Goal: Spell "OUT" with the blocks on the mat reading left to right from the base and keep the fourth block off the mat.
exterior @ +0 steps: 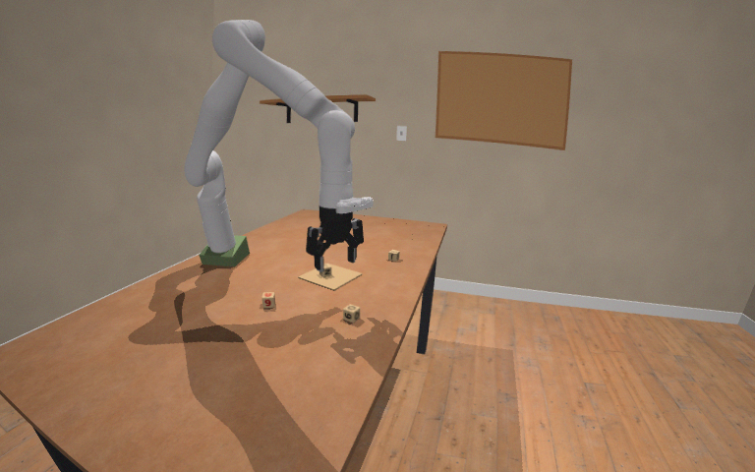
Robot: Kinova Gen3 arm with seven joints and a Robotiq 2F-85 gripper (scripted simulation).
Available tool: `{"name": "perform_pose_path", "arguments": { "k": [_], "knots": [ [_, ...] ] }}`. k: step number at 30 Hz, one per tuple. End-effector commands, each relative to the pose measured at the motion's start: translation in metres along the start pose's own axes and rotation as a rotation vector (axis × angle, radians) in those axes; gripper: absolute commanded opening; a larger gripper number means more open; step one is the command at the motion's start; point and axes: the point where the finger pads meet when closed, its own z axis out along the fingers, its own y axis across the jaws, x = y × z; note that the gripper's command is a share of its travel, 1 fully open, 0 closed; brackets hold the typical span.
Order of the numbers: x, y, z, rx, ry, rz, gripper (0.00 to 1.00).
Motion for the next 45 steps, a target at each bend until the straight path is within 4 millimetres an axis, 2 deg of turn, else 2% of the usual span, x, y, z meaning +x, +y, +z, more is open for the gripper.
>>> {"name": "perform_pose_path", "arguments": {
  "k": [1, 27, 45],
  "knots": [
    [0.0005, -0.0003, -0.0009, 0.001, 0.002, 0.0, 1.0],
    [0.0005, -0.0002, -0.0009, 0.001, 0.002, 0.0, 1.0],
    [-0.0067, 0.007, -0.0012, 0.0, 0.004, -0.001, 1.0]
  ]
}}
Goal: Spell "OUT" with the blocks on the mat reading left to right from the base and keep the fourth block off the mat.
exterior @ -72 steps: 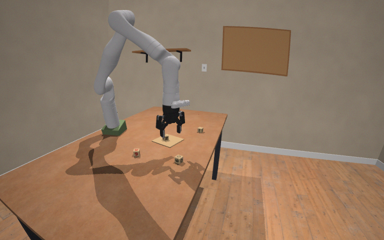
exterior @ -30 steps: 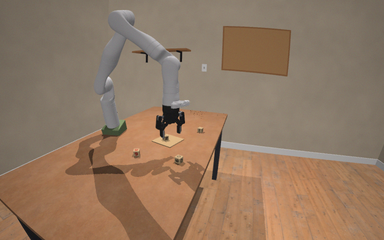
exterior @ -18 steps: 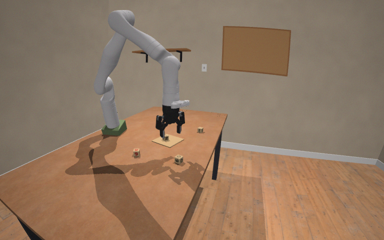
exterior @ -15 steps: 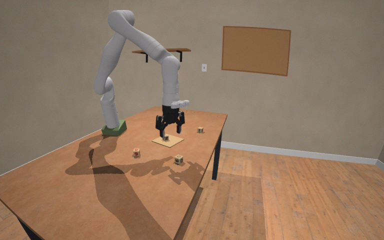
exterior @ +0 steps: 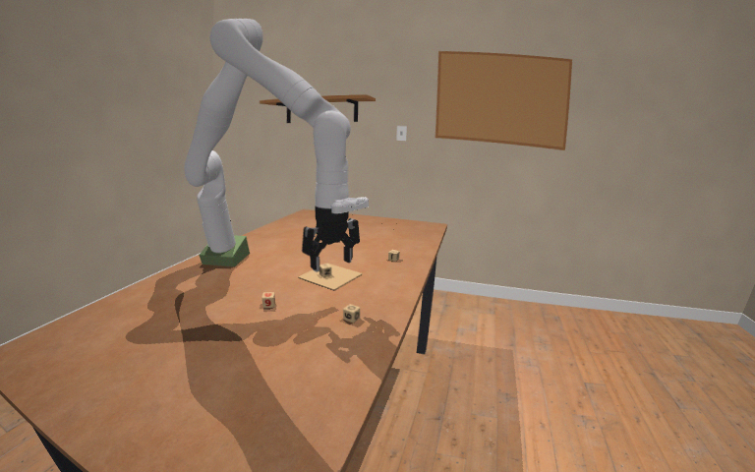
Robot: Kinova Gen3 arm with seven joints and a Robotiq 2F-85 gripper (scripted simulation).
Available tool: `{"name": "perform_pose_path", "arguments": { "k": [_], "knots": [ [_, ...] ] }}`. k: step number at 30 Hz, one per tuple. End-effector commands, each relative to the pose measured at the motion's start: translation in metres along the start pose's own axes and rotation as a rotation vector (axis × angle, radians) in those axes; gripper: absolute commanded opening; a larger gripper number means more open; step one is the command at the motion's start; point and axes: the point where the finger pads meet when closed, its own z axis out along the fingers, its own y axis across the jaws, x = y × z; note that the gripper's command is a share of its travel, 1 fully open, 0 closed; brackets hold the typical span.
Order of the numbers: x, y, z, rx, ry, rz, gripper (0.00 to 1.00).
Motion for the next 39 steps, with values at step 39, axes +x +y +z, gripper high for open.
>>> {"name": "perform_pose_path", "arguments": {
  "k": [39],
  "knots": [
    [-0.028, 0.026, -0.003, 0.0, 0.008, -0.003, 1.0]
  ]
}}
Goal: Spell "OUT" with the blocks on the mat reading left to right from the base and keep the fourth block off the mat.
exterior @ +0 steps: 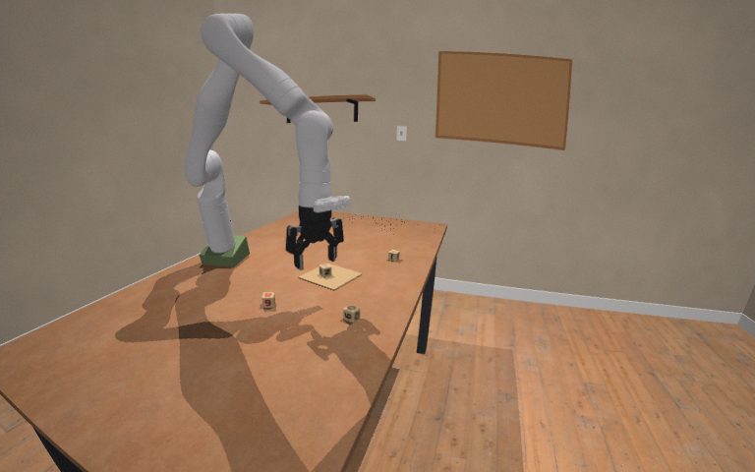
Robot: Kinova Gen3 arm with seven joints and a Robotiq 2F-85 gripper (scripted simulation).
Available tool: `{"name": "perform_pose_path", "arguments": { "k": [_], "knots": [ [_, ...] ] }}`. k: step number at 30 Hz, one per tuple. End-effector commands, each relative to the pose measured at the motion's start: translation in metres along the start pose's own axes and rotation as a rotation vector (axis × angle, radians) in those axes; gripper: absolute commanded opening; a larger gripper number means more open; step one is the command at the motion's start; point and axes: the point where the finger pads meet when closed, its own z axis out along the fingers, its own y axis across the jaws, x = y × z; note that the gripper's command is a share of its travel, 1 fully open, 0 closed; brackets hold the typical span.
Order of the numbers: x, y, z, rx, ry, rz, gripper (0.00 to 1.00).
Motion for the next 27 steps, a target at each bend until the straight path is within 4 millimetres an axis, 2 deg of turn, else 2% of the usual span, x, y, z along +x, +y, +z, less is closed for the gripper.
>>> {"name": "perform_pose_path", "arguments": {
  "k": [1, 3, 4, 11, 12, 20, 21, 27],
  "knots": [
    [0.001, 0.0, -0.002, 0.002, 0.004, 0.001, 1.0],
    [0.001, 0.0, -0.002, 0.002, 0.004, 0.001, 1.0],
    [-0.008, 0.007, -0.002, 0.001, 0.005, 0.0, 1.0],
    [-0.008, 0.007, -0.002, 0.001, 0.005, 0.0, 1.0],
    [-0.017, 0.014, -0.002, 0.001, 0.006, -0.001, 1.0],
    [-0.017, 0.014, -0.002, 0.001, 0.006, -0.001, 1.0],
    [-0.027, 0.022, -0.002, 0.001, 0.006, -0.001, 1.0],
    [-0.027, 0.022, -0.002, 0.001, 0.006, -0.001, 1.0]
  ]
}}
